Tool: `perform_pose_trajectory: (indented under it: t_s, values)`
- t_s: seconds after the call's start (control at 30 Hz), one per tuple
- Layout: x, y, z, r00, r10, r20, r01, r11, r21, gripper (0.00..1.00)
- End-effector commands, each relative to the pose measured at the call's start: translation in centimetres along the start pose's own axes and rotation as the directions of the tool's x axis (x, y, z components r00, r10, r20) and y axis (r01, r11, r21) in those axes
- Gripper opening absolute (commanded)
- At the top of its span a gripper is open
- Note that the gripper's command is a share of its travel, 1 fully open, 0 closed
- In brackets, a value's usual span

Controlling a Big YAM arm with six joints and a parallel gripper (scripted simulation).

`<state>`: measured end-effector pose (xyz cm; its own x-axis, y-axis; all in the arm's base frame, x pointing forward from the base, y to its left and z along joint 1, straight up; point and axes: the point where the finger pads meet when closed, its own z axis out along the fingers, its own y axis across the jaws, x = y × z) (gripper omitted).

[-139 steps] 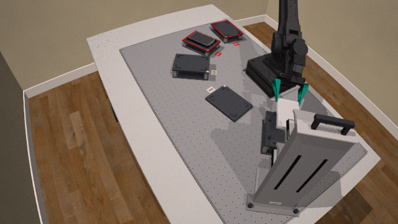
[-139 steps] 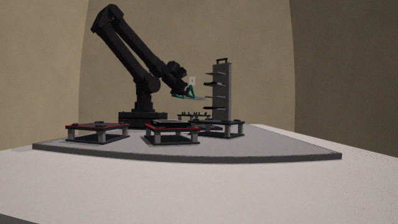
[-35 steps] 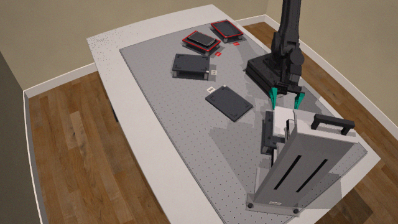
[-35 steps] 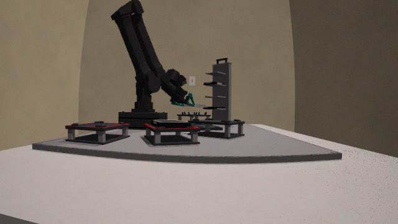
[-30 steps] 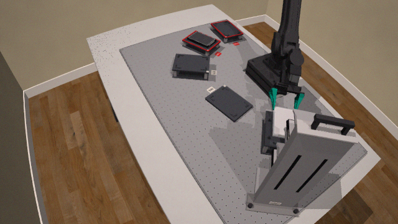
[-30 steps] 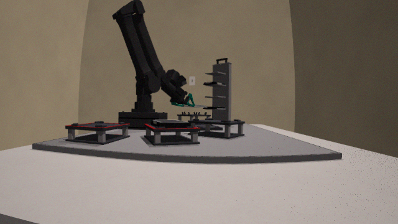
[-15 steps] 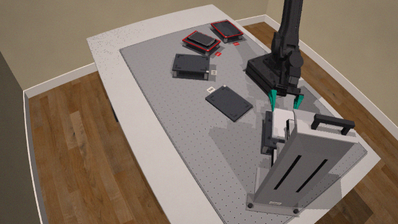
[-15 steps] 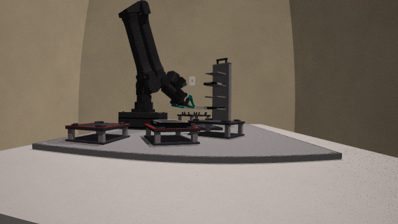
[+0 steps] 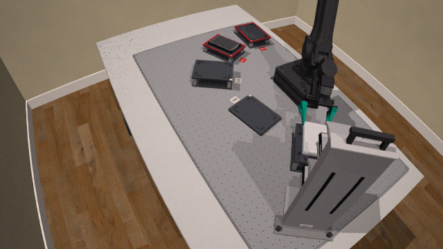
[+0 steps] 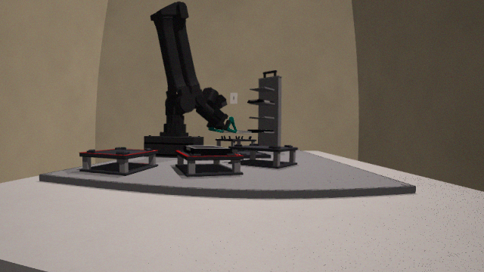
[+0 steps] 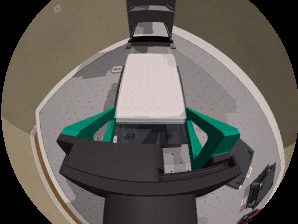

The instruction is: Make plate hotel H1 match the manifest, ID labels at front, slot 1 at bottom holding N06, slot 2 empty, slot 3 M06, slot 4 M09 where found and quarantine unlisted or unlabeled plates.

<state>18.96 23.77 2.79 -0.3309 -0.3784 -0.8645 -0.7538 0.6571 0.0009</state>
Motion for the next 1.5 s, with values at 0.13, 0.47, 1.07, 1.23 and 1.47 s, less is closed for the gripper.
perform_pose_trajectory:
  t_s: [0.13,0.47,1.07,1.23,1.47]
  values:
    - [-0.8,0.3,0.4,0.999,0.010,0.035,-0.010,1.000,-0.006,0.86]
    - [-0.2,0.3,0.5,1.000,0.010,0.030,-0.010,1.000,-0.005,0.86]
    - [0.7,0.2,0.8,1.000,0.009,0.027,-0.009,1.000,-0.005,0.86]
    - [0.8,0.2,1.0,1.000,0.010,0.029,-0.010,1.000,-0.005,0.86]
    - [1.1,0.2,1.2,1.000,0.010,0.029,-0.009,1.000,-0.005,0.86]
